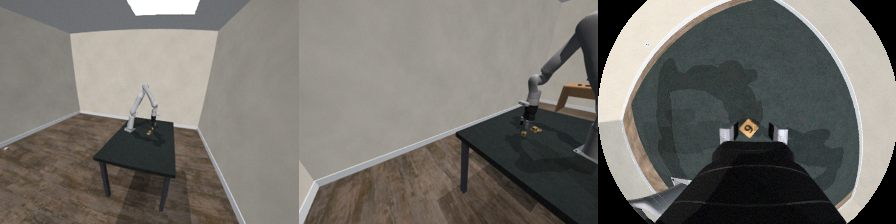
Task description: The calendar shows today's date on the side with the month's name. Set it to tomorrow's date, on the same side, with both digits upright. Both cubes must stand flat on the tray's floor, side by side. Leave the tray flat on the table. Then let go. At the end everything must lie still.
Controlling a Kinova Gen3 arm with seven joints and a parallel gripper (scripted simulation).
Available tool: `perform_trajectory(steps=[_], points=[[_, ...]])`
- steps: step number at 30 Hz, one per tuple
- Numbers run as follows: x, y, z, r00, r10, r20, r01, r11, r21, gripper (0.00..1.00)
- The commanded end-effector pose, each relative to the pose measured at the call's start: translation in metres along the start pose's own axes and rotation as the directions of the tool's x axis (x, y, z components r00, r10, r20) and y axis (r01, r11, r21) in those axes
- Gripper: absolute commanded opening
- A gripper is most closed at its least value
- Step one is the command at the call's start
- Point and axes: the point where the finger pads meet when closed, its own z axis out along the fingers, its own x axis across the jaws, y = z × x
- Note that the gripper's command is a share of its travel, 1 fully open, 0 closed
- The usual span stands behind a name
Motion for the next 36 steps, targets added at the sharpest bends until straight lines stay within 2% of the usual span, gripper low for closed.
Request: perform_trajectory(steps=[1, 3, 5, 10, 15, 20, 22, 28, 36], points=[[-0.0017, -0.0031, 0.0002, 0.999, 0.053, 0.001, -0.053, 0.999, -0.001, 1.00], [-0.0008, -0.0034, 0.0002, 0.993, 0.122, 0.002, -0.122, 0.993, -0.002, 1.00], [-0.0008, -0.0034, 0.0002, 0.993, 0.122, 0.002, -0.122, 0.993, -0.002, 1.00], [0.0014, -0.0038, 0.0000, 0.955, 0.297, 0.001, -0.297, 0.955, -0.004, 1.00], [0.0034, -0.0035, -0.0004, 0.883, 0.469, 0.000, -0.469, 0.883, -0.006, 1.00], [0.0051, -0.0027, -0.0010, 0.779, 0.628, -0.001, -0.628, 0.778, -0.006, 1.00], [0.0051, -0.0027, -0.0010, 0.779, 0.628, -0.001, -0.628, 0.778, -0.006, 1.00], [0.0064, -0.0010, -0.0019, 0.616, 0.788, -0.003, -0.788, 0.616, -0.005, 1.00], [0.0066, 0.0019, -0.0034, 0.359, 0.933, -0.003, -0.933, 0.359, -0.002, 1.00]])
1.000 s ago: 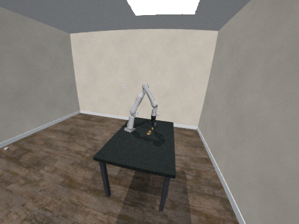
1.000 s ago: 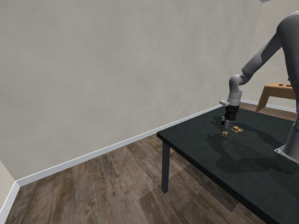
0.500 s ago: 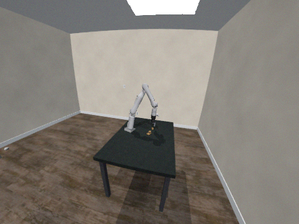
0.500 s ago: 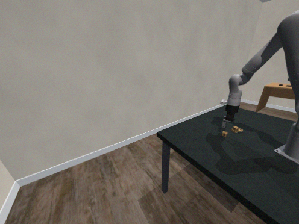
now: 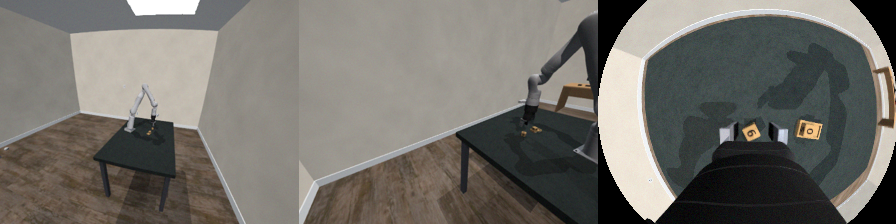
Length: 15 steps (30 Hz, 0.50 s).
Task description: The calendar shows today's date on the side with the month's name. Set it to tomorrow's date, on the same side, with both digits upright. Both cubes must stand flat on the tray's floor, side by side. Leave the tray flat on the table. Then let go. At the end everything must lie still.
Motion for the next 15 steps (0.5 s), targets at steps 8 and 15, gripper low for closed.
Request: perform_trajectory(steps=[8, 15], points=[[-0.0024, 0.0033, -0.0015, 0.974, 0.226, 0.003, -0.226, 0.974, 0.001, 1.00], [-0.0011, 0.0063, -0.0030, 0.900, 0.436, 0.007, -0.436, 0.900, 0.003, 1.00]])
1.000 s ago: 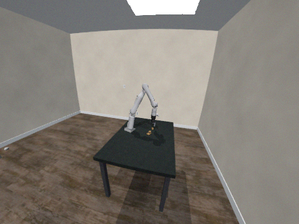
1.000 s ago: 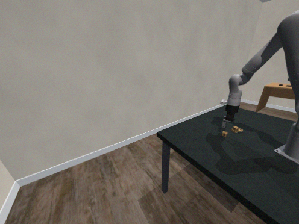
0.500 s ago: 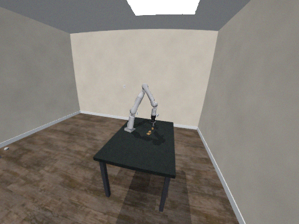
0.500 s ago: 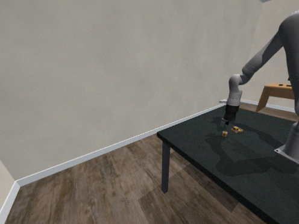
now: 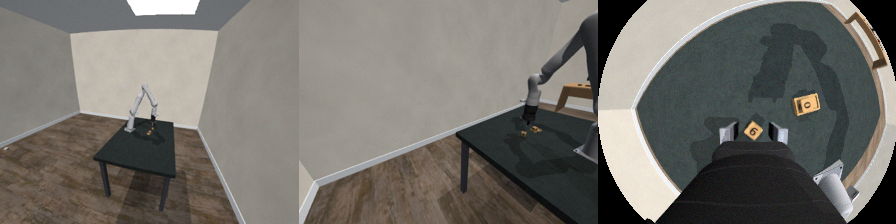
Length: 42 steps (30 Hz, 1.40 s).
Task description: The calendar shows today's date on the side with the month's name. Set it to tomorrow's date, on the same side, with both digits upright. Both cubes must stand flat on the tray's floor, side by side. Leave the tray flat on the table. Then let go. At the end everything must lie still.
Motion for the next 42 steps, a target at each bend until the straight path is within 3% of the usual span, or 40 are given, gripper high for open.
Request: perform_trajectory(steps=[1, 9, 20, 42], points=[[-0.002, 0.003, -0.001, 0.999, 0.045, 0.002, -0.045, 0.999, 0.000, 1.00], [-0.001, 0.006, -0.002, 0.978, 0.208, 0.006, -0.208, 0.978, 0.000, 1.00], [0.001, 0.010, -0.004, 0.903, 0.429, 0.012, -0.429, 0.903, -0.001, 1.00], [0.002, 0.015, -0.005, 0.805, 0.593, 0.018, -0.593, 0.805, -0.005, 1.00]])
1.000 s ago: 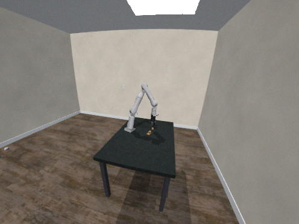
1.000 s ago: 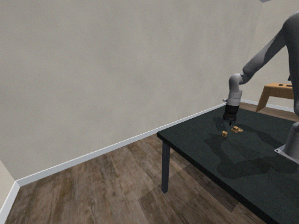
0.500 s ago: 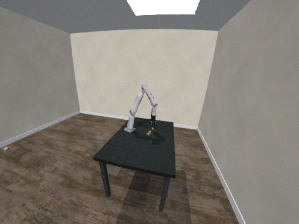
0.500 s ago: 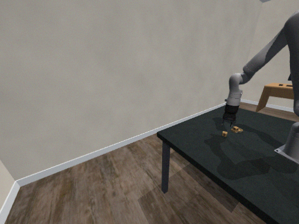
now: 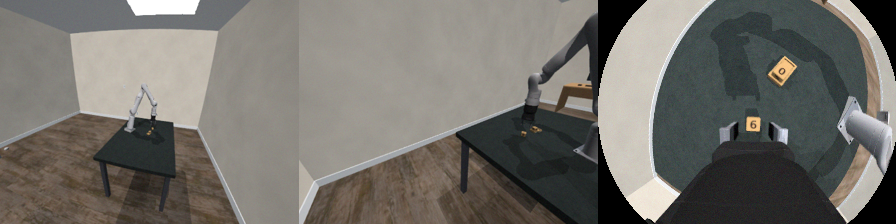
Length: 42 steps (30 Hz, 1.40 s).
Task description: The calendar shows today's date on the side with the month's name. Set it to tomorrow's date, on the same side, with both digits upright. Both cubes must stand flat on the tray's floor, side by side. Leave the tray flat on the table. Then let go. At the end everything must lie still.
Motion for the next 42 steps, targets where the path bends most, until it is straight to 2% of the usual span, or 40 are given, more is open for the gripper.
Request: perform_trajectory(steps=[1, 17, 18, 42], points=[[-0.0004, 0.0007, -0.0005, 1.000, 0.007, 0.002, -0.007, 1.000, 0.000, 1.00], [0.0000, 0.0011, -0.0007, 1.000, 0.028, 0.002, -0.028, 1.000, -0.001, 1.00], [0.0000, 0.0011, -0.0007, 1.000, 0.028, 0.002, -0.028, 1.000, -0.001, 0.87], [0.0000, 0.0011, -0.0007, 1.000, 0.028, 0.002, -0.028, 1.000, -0.001, 0.87]])
